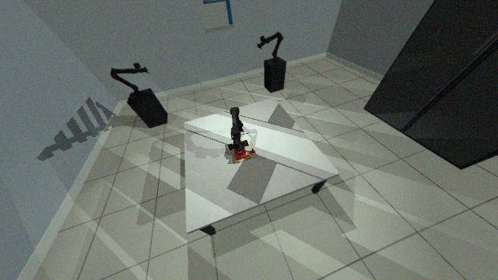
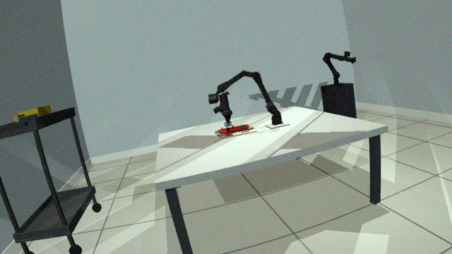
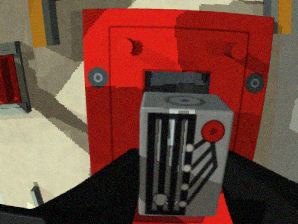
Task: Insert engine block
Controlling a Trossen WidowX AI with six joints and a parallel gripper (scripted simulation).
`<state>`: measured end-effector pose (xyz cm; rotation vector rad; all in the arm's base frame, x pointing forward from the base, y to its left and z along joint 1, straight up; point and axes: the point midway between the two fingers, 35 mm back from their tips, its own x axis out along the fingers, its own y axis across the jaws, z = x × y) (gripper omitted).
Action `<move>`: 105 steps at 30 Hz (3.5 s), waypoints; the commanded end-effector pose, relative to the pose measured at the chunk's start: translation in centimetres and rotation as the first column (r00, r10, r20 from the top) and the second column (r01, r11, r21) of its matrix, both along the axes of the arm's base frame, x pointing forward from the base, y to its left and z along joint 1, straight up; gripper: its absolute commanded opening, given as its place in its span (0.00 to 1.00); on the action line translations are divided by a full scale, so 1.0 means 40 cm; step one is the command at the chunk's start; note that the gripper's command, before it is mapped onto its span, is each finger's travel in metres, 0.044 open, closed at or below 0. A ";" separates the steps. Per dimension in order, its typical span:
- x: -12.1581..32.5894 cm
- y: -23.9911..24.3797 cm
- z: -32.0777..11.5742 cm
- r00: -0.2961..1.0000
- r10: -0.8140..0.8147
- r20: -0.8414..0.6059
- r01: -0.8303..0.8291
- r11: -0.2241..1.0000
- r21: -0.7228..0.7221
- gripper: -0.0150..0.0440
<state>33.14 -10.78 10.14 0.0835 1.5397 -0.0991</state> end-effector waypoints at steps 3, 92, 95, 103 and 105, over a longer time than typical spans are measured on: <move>0.007 -0.003 0.000 0.999 0.040 0.005 -0.040 0.999 -0.001 0.52; 0.014 -0.003 0.002 0.994 0.109 0.005 -0.109 0.994 -0.003 0.52; 0.014 -0.003 0.002 0.992 0.130 0.004 -0.130 0.992 -0.004 0.52; 0.014 -0.003 0.002 0.999 0.034 0.006 -0.034 0.999 -0.001 0.52; 0.014 -0.003 0.002 1.000 -0.016 0.006 0.016 1.000 0.001 0.52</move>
